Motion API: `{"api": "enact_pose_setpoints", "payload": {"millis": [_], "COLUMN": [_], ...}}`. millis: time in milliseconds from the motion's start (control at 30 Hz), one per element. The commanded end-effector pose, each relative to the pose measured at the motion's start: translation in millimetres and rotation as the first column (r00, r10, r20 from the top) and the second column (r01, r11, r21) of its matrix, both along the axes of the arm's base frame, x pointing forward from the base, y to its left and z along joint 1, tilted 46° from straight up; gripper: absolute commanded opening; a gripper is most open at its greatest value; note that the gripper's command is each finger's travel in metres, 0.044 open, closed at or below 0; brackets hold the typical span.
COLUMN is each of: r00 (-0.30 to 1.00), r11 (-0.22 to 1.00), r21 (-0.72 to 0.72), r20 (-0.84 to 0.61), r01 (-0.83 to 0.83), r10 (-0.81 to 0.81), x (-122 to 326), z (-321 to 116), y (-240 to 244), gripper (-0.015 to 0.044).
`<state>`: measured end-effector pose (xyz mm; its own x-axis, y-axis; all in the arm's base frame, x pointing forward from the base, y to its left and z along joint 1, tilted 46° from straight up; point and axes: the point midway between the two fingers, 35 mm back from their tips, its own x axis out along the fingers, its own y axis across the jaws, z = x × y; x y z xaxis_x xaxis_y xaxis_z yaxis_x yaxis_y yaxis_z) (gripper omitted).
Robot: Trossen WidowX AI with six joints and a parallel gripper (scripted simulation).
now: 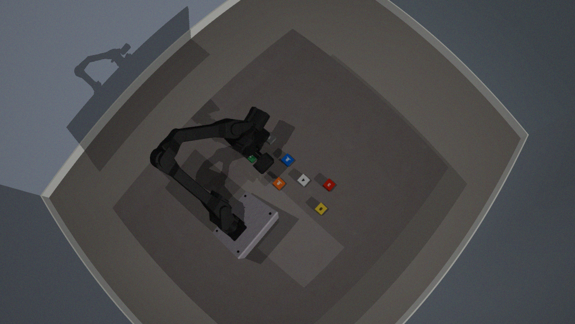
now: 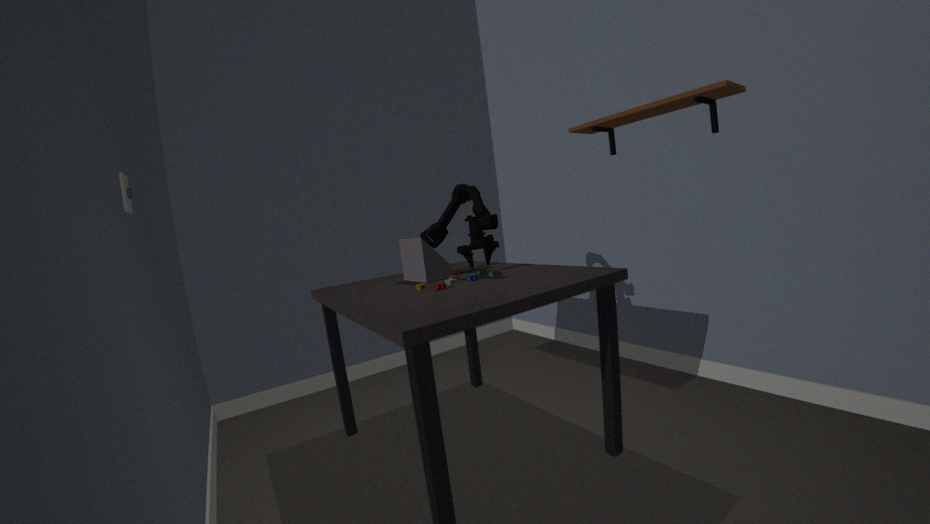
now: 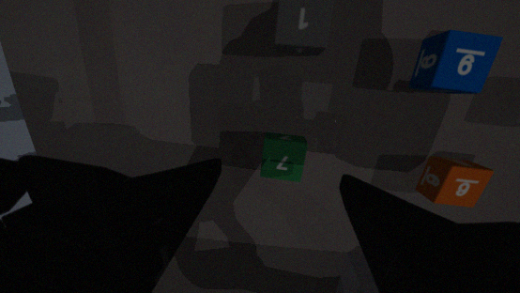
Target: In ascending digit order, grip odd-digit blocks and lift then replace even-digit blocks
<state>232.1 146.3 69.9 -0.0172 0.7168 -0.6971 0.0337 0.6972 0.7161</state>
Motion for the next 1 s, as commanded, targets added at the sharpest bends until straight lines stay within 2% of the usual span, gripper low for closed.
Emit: {"api": "enact_pose_setpoints", "payload": {"millis": [0,467,800,833,967], "r00": [1.0,1.0,1.0,1.0,1.0], "r11": [1.0,1.0,1.0,1.0,1.0], "r21": [0.001,0.004,0.004,0.004,0.004], "r20": [-0.008,-0.008,-0.008,-0.008,-0.008], "r01": [0.004,0.004,0.004,0.004,0.004], "r10": [-0.004,-0.004,-0.004,-0.004,-0.004], "x": [-0.7,-2.0,-2.0,-2.0,-2.0], "z": [-5.1,-18.3,-18.3,-18.3,-18.3], "y": [4.8,19.1,19.1,19.1,19.1], "gripper": [0.04,0.04,0.0137,0.012,0.012]}}
